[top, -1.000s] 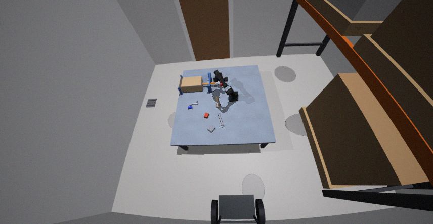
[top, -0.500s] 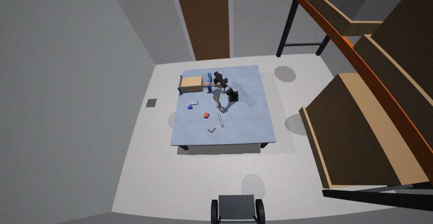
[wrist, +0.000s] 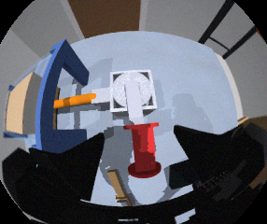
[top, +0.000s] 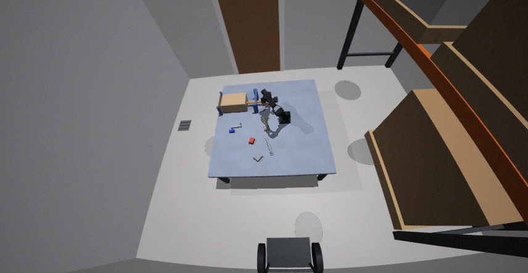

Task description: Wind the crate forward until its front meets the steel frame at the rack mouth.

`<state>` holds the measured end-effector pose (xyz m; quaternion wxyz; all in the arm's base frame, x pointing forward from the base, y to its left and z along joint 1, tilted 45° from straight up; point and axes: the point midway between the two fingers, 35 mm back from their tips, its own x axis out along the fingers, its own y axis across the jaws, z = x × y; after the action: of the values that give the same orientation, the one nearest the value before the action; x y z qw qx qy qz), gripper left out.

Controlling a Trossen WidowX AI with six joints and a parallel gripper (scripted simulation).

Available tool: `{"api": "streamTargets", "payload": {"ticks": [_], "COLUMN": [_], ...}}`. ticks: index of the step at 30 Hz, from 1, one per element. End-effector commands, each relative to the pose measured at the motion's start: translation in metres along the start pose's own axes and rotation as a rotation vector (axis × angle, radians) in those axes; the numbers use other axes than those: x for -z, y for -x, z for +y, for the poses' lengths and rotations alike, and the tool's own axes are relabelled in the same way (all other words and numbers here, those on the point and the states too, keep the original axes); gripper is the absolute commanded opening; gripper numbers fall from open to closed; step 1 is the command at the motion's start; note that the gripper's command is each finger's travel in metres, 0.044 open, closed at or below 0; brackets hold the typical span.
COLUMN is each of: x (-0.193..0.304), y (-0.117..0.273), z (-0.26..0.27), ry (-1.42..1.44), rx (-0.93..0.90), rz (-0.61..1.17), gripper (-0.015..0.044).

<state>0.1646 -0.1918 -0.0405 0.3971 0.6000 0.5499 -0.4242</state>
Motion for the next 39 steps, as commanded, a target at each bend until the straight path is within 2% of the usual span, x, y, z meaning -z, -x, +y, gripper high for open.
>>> {"api": "streamTargets", "payload": {"ticks": [1, 9, 25, 28, 39], "x": [0.0060, 0.0081, 0.0055, 0.0055, 0.0081], "y": [-0.0080, -0.0114, -0.0088, -0.0088, -0.0114], "z": [-0.0012, -0.0016, -0.0009, -0.0009, -0.0016], "ry": [-0.002, -0.002, 0.001, 0.001, -0.002], "rx": [0.001, 0.001, 0.001, 0.001, 0.001], "rz": [0.008, 0.008, 0.002, 0.002, 0.008], "gripper": [0.0440, 0.0440, 0.0020, 0.0000, 0.0000]}}
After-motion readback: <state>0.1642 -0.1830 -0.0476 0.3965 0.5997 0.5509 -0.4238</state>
